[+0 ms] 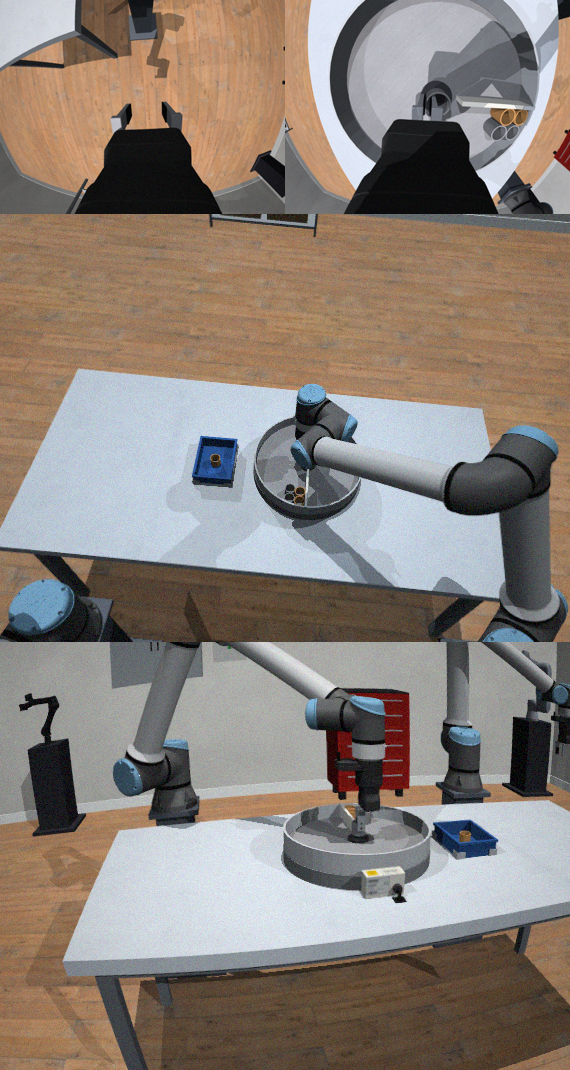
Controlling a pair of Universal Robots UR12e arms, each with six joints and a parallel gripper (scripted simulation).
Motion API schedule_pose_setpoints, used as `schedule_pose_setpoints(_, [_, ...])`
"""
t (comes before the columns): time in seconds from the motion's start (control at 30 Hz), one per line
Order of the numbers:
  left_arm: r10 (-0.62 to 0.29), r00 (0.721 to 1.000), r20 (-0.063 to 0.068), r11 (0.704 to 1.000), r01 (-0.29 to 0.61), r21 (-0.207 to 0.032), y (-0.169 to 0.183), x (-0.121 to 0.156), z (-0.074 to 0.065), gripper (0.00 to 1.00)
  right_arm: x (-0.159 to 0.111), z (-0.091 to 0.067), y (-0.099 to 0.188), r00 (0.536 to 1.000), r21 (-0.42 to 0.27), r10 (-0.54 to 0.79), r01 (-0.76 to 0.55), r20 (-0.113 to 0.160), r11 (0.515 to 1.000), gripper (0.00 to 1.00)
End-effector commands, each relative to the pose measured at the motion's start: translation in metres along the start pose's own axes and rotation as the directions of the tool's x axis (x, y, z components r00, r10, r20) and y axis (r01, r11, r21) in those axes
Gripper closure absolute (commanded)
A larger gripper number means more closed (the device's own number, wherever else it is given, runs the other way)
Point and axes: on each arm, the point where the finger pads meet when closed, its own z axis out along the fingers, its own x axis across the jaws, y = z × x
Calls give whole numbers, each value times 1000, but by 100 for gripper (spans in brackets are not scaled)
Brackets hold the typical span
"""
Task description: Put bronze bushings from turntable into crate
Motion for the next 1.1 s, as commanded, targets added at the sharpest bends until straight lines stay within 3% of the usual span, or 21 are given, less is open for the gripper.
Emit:
schedule_pose_setpoints(0.0, [-3,1000,-1,1000,3,5,-2,2,3,0,1,3,-1,1000,1,0,0,-1,1000,100])
schedule_pose_setpoints(1.07, [-3,1000,-1,1000,3,5,-2,2,3,0,1,7,0,1000,0,-1,1,0,1000,100])
